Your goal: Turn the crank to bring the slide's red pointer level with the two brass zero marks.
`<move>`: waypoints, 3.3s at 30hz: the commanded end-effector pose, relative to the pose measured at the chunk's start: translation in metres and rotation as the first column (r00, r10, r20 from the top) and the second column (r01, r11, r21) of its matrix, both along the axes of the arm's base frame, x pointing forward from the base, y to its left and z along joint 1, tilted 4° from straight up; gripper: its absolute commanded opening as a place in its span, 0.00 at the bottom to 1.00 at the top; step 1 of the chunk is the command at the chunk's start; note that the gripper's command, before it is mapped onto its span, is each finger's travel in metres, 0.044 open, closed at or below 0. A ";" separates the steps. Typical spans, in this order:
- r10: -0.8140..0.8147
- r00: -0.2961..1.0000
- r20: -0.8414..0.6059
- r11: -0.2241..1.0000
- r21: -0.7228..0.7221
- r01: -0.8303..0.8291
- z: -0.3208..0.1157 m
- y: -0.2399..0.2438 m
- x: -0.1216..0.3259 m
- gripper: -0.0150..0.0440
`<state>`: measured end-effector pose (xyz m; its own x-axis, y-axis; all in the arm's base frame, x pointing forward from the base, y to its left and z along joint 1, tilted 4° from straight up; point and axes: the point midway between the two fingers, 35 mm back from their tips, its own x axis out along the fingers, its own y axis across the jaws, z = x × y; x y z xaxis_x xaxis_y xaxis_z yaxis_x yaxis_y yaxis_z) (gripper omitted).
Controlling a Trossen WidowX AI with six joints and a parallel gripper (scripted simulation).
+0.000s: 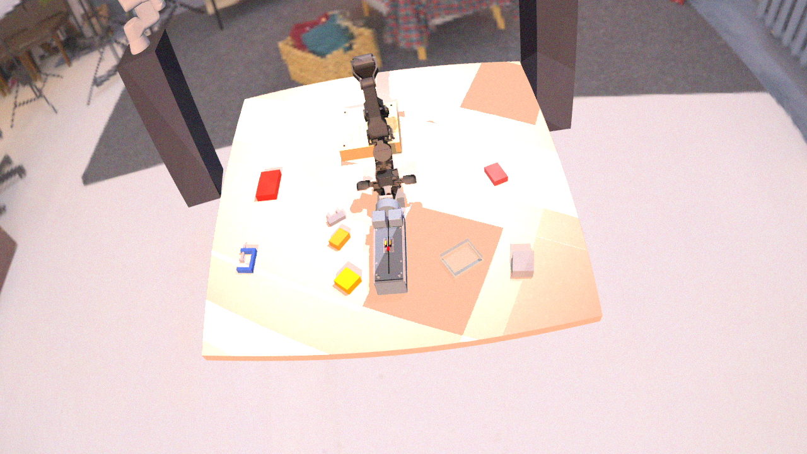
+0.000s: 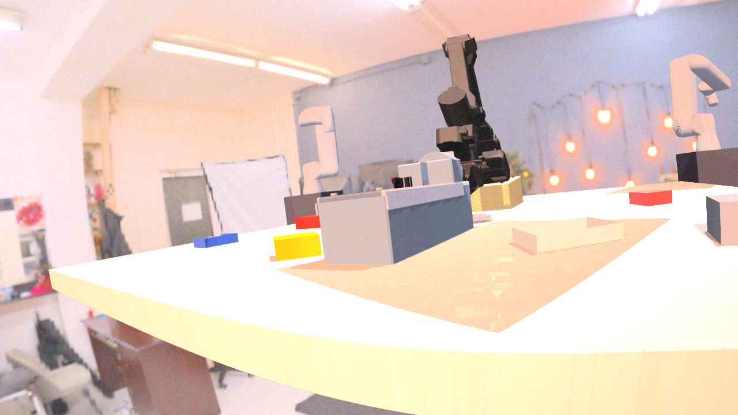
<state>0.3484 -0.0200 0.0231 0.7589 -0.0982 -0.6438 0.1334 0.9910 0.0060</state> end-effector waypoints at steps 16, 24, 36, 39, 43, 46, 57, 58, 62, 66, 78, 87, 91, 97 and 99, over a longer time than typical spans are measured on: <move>-0.025 1.000 -0.001 1.000 -0.013 0.025 0.003 -0.014 -0.003 0.25; -0.025 1.000 -0.001 1.000 -0.013 0.025 0.005 -0.018 -0.004 0.25; -0.025 1.000 -0.001 1.000 -0.014 0.025 0.012 -0.025 -0.005 0.25; -0.025 1.000 -0.001 1.000 -0.014 0.025 0.015 -0.026 -0.006 0.25; -0.025 1.000 -0.001 1.000 -0.014 0.025 0.019 -0.028 -0.006 0.25; -0.025 1.000 -0.001 1.000 -0.015 0.025 0.023 -0.030 -0.007 0.25; -0.025 1.000 -0.001 1.000 -0.015 0.025 0.038 -0.030 -0.008 0.25; -0.025 1.000 -0.001 1.000 -0.015 0.025 0.040 -0.030 -0.008 0.25; -0.025 1.000 -0.001 1.000 -0.014 0.025 0.045 -0.028 -0.008 0.25; -0.025 1.000 -0.001 1.000 -0.014 0.025 0.050 -0.025 -0.008 0.25; -0.025 1.000 0.000 1.000 -0.013 0.025 0.059 -0.015 -0.007 0.25; -0.025 1.000 0.000 1.000 -0.012 0.025 0.062 -0.009 -0.007 0.25; -0.025 1.000 0.000 1.000 -0.012 0.025 0.063 -0.006 -0.006 0.25; -0.025 1.000 0.000 1.000 -0.011 0.025 0.063 -0.002 -0.006 0.25; -0.025 1.000 0.000 1.000 -0.011 0.025 0.063 -0.001 -0.005 0.25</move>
